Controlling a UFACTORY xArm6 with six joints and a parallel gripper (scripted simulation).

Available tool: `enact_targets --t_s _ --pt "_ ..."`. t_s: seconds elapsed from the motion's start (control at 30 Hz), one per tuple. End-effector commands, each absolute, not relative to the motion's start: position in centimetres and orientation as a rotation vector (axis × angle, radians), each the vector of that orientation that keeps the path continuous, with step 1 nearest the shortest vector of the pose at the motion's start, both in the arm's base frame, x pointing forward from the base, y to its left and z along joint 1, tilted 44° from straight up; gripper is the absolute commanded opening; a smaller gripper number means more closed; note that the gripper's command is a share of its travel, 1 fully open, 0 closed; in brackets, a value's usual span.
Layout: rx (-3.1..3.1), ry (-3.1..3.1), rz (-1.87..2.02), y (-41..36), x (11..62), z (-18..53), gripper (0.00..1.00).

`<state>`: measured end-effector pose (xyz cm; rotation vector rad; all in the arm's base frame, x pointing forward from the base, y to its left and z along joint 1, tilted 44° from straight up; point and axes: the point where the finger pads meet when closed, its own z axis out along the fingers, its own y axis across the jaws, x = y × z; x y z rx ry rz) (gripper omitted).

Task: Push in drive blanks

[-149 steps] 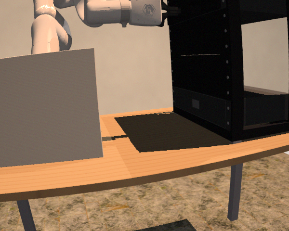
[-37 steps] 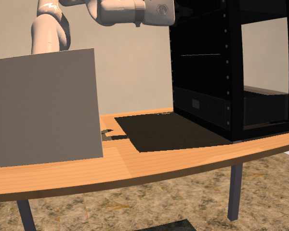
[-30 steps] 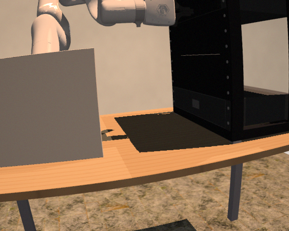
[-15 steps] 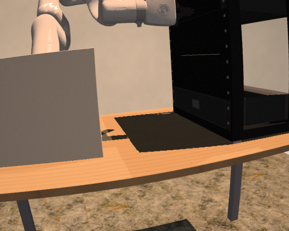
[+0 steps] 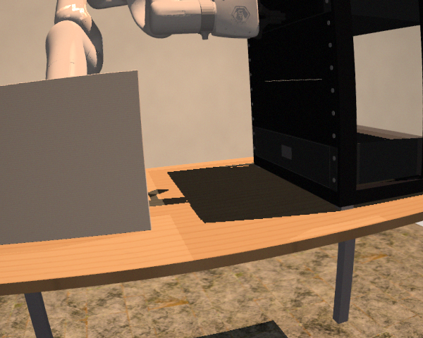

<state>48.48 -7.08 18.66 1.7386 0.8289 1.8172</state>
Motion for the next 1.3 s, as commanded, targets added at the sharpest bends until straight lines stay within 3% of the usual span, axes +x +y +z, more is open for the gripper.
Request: enact_targets --t_s 0.0,0.5,1.27 --pt "1.735 0.829 1.818 -7.1 48.8 18.8 0.00" --pt "1.735 0.829 1.818 -7.2 48.2 18.8 0.00" --pt "1.735 0.829 1.818 -8.0 39.3 18.7 0.00"
